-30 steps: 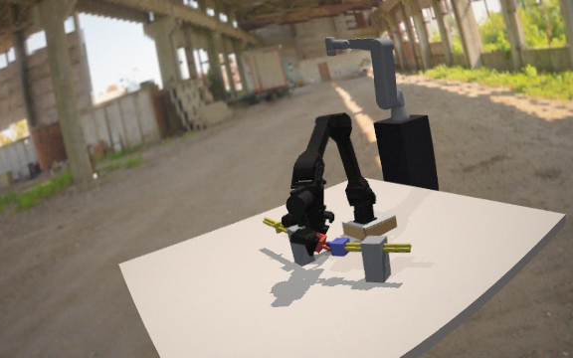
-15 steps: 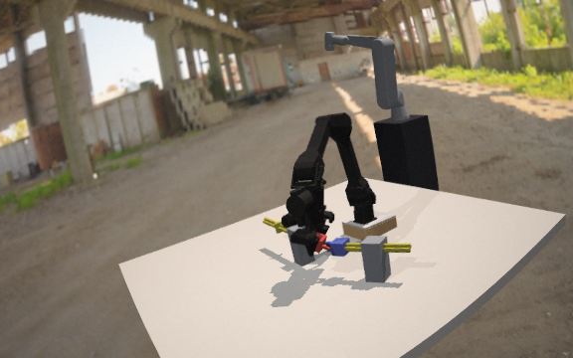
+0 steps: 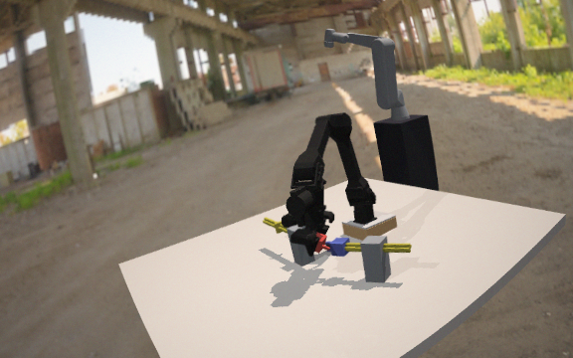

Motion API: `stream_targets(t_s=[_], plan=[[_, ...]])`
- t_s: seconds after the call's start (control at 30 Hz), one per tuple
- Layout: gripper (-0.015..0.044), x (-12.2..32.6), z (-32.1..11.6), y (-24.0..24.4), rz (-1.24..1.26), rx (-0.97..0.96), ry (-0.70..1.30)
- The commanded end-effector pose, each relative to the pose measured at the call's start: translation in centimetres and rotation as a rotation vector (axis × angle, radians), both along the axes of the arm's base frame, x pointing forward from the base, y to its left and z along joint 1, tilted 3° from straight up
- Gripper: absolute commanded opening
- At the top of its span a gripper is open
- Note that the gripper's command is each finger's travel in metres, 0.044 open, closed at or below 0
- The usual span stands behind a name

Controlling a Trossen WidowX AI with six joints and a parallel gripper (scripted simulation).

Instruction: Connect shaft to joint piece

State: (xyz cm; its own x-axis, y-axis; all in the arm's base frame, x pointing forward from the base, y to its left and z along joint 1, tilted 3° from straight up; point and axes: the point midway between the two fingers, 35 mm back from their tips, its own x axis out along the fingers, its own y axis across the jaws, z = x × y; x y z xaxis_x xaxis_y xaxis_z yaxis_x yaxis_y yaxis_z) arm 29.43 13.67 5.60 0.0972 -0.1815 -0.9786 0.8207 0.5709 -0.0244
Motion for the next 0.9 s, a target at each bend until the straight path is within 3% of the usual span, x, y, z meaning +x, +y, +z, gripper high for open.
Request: stream_targets(t_s=[0.0,0.13,0.3,0.5,0.87], plan=[[0.0182,0.00,-0.03,0.01,0.005,0.000,0.002],[0.0147,0.00,0.00,0.00,0.000,0.000,0.000],[0.0147,0.00,0.00,0.00,0.000,0.000,0.000],[0.0000,0.00,0.00,0.00,0.000,0.000,0.000],[0.0000,-0.28,-0.26,-0.30,-0.083,0.046,0.030]])
